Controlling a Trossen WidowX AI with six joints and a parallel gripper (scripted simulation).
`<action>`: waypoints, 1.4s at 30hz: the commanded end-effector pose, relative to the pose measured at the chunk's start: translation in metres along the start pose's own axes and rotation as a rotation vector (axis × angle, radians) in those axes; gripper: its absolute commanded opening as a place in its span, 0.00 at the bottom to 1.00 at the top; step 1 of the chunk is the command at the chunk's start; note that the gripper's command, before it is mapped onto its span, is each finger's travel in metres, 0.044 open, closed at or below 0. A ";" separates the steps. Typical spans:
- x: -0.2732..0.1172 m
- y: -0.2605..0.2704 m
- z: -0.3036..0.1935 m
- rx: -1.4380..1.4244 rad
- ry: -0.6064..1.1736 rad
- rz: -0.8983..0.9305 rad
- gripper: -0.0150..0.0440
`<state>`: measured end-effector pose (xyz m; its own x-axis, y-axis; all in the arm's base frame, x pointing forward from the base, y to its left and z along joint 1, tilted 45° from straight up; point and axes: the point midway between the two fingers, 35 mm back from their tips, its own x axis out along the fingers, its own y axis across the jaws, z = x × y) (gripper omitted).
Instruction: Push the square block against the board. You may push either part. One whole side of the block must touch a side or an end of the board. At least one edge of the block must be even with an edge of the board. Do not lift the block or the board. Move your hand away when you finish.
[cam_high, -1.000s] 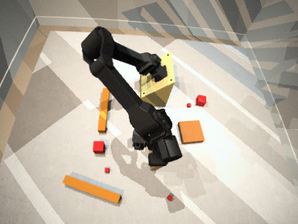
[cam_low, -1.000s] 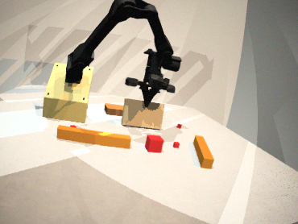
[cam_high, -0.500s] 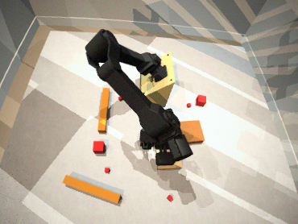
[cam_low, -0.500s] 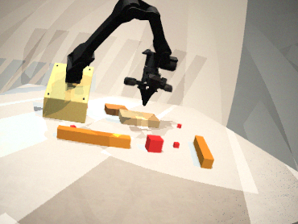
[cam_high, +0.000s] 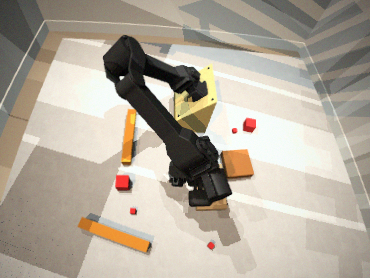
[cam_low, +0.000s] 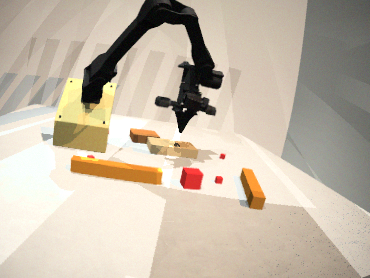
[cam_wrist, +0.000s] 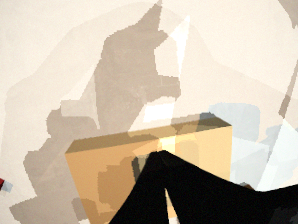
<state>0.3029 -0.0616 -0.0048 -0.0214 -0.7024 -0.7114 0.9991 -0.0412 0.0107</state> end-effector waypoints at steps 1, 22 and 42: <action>0.000 0.000 0.009 0.001 -0.002 0.000 0.25; -0.025 0.002 0.030 0.003 0.000 0.002 0.25; -0.050 0.001 0.030 0.001 -0.003 -0.001 0.25</action>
<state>0.3036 -0.0489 0.0513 -0.0224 -0.7082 -0.7056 0.9992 -0.0385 0.0068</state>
